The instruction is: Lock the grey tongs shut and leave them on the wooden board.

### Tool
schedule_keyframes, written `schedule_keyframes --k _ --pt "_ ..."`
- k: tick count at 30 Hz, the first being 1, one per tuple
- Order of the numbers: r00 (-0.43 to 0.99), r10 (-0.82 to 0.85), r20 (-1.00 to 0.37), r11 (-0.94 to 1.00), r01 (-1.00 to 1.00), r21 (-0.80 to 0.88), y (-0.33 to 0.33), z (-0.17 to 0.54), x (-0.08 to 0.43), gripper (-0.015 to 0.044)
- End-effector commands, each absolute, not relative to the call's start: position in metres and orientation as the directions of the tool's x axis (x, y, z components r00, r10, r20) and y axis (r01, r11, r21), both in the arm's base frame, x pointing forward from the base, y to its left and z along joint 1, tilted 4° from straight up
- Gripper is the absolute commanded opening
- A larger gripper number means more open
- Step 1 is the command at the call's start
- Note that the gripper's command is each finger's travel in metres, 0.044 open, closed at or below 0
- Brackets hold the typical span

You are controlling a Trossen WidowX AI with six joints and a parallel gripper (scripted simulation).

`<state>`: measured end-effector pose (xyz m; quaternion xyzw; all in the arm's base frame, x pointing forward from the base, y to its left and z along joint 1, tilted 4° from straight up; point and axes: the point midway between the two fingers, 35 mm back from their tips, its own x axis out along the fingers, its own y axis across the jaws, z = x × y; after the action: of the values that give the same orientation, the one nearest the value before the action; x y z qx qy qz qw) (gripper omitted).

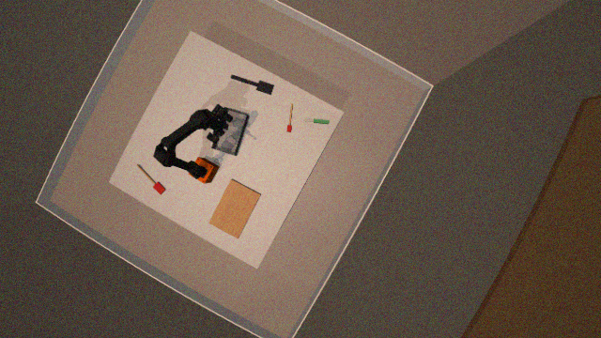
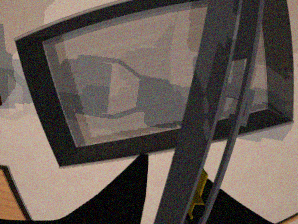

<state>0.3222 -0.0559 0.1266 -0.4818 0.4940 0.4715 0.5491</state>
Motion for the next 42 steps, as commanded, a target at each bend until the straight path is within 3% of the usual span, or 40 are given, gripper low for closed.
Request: schedule_keyframes --k 1,21,42 --pt "0.068 0.036 -0.997 0.141 -0.988 -0.063 -0.076 0.125 0.319 -0.0150" --pt "0.061 0.024 -0.998 0.438 -0.898 -0.044 -0.181 0.119 0.277 -0.0150" --pt "0.054 0.021 -0.998 0.711 -0.703 -0.023 -0.270 0.113 0.198 -0.0150"
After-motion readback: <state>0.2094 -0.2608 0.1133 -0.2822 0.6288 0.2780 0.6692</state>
